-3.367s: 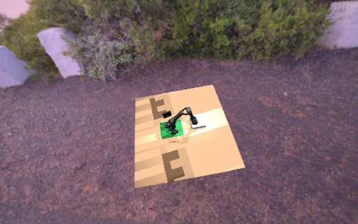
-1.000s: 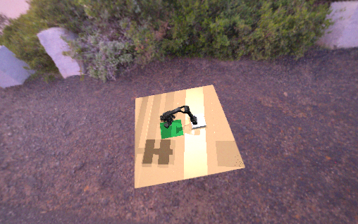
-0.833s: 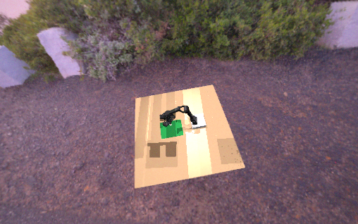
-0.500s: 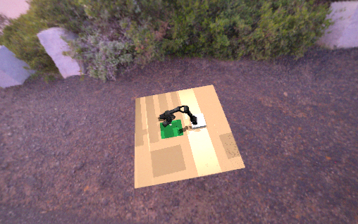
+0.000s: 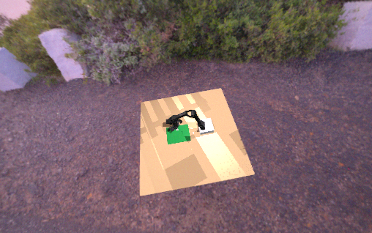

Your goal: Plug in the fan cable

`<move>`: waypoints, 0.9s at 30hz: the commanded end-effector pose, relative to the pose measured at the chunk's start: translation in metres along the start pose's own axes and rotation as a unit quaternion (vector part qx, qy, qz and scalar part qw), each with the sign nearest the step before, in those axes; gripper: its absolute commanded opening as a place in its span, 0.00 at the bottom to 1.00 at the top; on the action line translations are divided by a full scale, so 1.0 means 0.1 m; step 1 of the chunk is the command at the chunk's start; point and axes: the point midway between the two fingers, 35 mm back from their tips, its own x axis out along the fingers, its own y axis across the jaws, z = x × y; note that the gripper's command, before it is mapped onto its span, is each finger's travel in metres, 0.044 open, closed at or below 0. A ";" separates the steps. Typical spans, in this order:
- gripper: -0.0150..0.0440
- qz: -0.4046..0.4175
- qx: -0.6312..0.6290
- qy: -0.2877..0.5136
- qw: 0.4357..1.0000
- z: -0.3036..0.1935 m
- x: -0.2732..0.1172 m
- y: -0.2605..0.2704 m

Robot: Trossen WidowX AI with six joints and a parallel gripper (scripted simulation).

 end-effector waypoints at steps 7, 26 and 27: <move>0.25 0.002 0.003 0.000 1.000 -0.01 0.22 0.00; 0.25 0.002 0.003 0.000 1.000 -0.01 0.23 0.00; 0.25 0.002 0.003 0.000 1.000 -0.01 0.23 0.00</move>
